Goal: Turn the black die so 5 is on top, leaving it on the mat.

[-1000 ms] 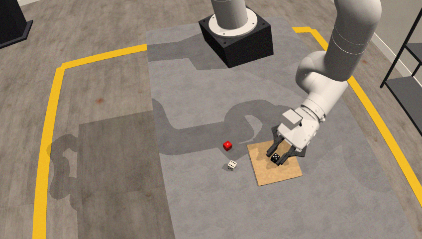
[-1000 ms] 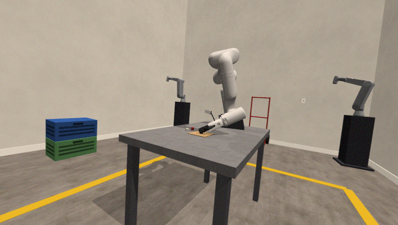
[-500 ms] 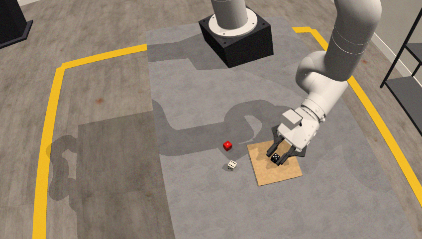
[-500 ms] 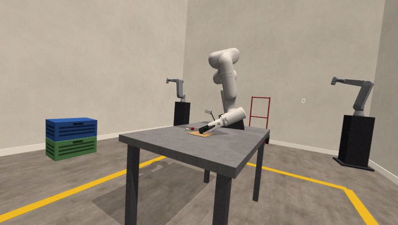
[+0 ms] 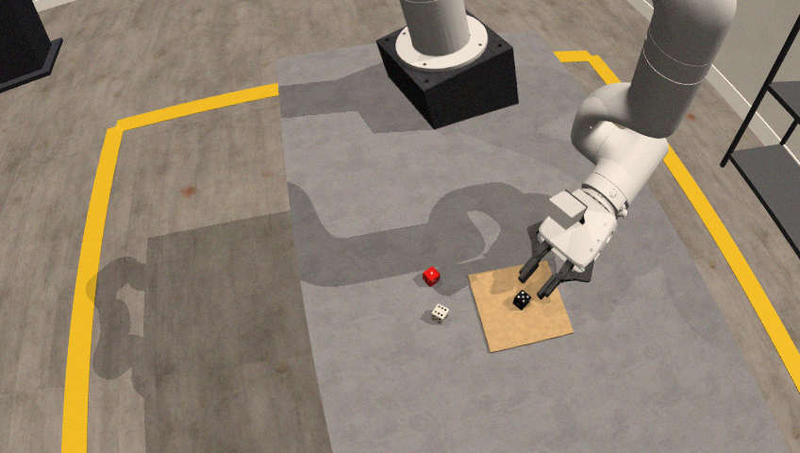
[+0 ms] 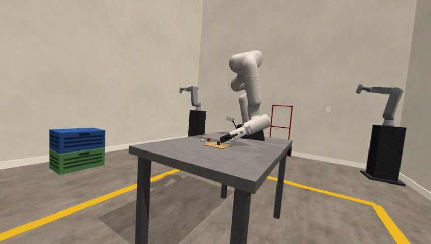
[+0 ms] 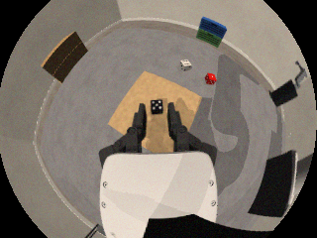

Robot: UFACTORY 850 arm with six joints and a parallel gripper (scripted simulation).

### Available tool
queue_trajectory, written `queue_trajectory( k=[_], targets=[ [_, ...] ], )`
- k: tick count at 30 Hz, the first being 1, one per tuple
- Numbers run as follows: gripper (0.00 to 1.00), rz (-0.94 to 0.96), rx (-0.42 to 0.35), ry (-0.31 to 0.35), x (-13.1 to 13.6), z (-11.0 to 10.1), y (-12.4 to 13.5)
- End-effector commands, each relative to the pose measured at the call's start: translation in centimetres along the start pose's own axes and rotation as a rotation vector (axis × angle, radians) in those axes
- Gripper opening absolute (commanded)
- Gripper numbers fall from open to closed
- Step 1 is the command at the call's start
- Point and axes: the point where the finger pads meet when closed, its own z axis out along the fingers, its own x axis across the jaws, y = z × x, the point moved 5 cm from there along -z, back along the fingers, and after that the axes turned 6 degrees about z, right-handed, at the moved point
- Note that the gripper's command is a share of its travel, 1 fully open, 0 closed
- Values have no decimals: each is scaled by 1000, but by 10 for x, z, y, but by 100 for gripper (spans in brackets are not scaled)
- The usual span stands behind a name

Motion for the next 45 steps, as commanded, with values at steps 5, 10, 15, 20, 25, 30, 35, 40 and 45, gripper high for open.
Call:
queue_trajectory(
  k=[5, 10, 15, 20, 25, 30, 35, 40, 45],
  targets=[
    [36, 1, 0, 0, -1, -17, -1],
    [36, 1, 0, 0, -1, -19, -1],
    [36, 1, 0, 0, -1, -22, -6],
    [36, 1, 0, 0, -2, -27, -15],
    [36, 1, 0, 0, -4, -37, -35],
    [36, 1, 0, 0, -6, -45, -50],
    [36, 1, 0, 0, -6, -47, -53],
    [36, -5, -9, 12, -5, -46, -54],
    [36, -71, -138, 148, 7, -30, -64]
  ],
)
